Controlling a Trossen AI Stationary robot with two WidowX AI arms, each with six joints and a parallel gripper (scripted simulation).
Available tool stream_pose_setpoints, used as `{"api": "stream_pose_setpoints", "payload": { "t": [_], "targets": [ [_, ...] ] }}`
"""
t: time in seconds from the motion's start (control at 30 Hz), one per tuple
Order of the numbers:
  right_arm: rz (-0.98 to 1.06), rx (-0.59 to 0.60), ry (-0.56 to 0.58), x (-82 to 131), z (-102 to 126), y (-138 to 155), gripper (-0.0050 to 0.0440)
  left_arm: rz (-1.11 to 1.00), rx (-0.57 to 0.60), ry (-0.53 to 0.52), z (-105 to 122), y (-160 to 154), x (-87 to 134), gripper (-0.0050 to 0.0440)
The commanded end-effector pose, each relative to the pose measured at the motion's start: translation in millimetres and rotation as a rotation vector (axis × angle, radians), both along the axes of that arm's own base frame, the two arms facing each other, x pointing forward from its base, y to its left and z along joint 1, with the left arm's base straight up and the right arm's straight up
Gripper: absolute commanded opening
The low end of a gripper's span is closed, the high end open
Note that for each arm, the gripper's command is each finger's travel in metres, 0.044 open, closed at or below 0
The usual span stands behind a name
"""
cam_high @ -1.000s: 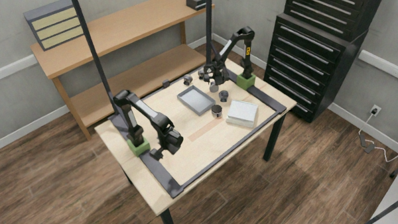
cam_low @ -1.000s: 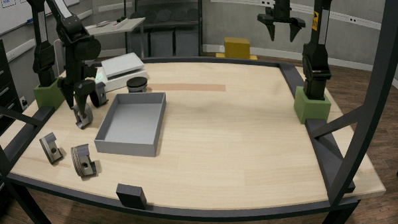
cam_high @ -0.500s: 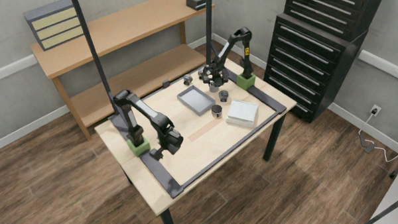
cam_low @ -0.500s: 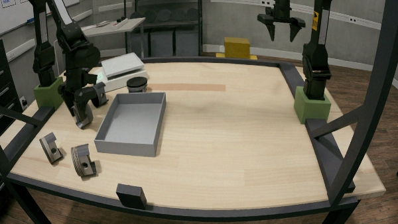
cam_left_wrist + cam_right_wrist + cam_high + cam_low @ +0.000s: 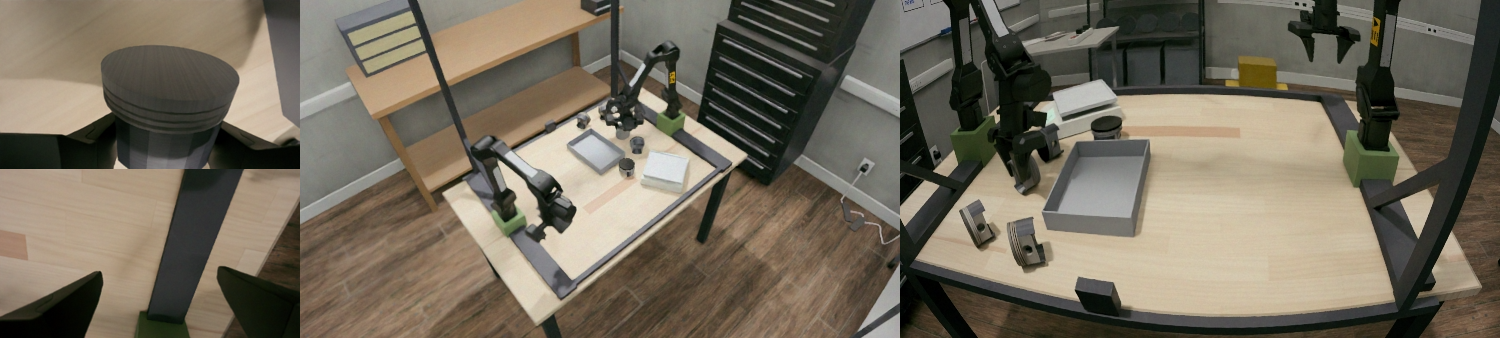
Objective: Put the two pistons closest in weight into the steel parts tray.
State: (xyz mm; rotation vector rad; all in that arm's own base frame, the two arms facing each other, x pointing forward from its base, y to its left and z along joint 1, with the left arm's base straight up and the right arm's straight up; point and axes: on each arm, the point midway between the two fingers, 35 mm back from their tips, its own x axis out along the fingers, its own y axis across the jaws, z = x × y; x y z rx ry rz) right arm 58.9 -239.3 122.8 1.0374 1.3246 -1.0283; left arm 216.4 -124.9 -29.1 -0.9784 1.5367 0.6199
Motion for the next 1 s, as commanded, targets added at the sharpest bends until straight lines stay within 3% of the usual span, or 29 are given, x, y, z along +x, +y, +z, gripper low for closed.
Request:
{"api": "stream_pose_setpoints", "payload": {
  "t": [0.0,0.27,0.97],
  "targets": [
    [0.006,-0.031,-0.011,2.4,8.4,-5.1,0.0400,-0.001,-0.007,-0.015,3.1,-2.4,3.4,0.0158],
    [0.006,-0.031,-0.011,2.4,8.4,-5.1,0.0400,-0.001,-0.007,-0.015,3.1,-2.4,3.4,0.0158],
    [0.006,-0.031,-0.011,2.4,8.4,-5.1,0.0400,0.000,-0.013,-0.032,39.6,-4.1,6.9,0.0158]
  ]
}}
